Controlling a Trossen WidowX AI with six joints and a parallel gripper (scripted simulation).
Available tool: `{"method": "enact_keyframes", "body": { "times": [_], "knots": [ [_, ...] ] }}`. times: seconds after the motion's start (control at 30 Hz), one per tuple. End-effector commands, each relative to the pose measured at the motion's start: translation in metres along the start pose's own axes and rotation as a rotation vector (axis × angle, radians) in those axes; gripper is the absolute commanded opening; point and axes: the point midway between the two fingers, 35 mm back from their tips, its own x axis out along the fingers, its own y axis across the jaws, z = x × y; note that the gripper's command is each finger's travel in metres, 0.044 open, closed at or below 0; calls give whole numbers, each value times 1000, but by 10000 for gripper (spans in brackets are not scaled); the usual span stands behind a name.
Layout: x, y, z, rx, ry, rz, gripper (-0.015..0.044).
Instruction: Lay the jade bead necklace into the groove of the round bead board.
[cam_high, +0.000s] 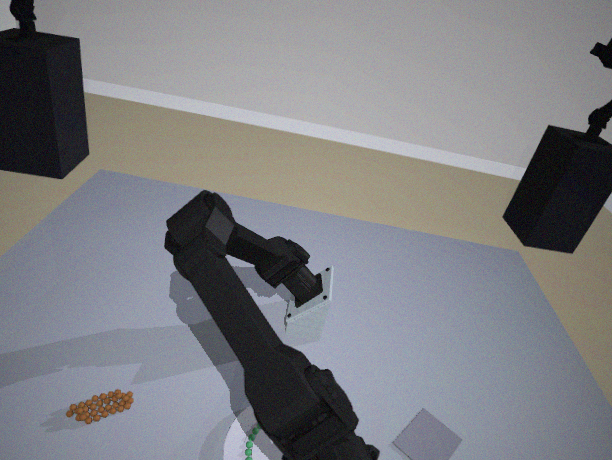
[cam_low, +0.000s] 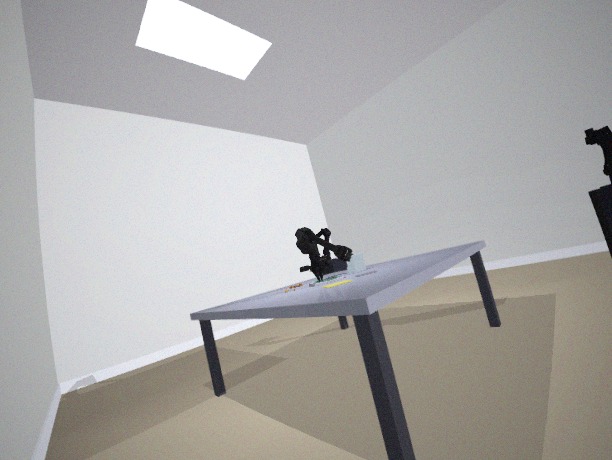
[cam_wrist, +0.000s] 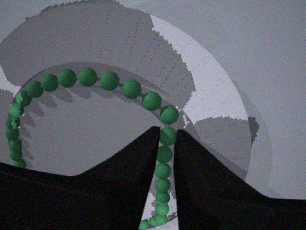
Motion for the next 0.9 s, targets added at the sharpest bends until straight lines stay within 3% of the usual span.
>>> {"method": "enact_keyframes", "body": {
  "times": [0.0,0.87],
  "knots": [
    [-1,0,0,0,-1,-1,0],
    [-4,-8,3,-7,1,-5,0]
  ]
}}
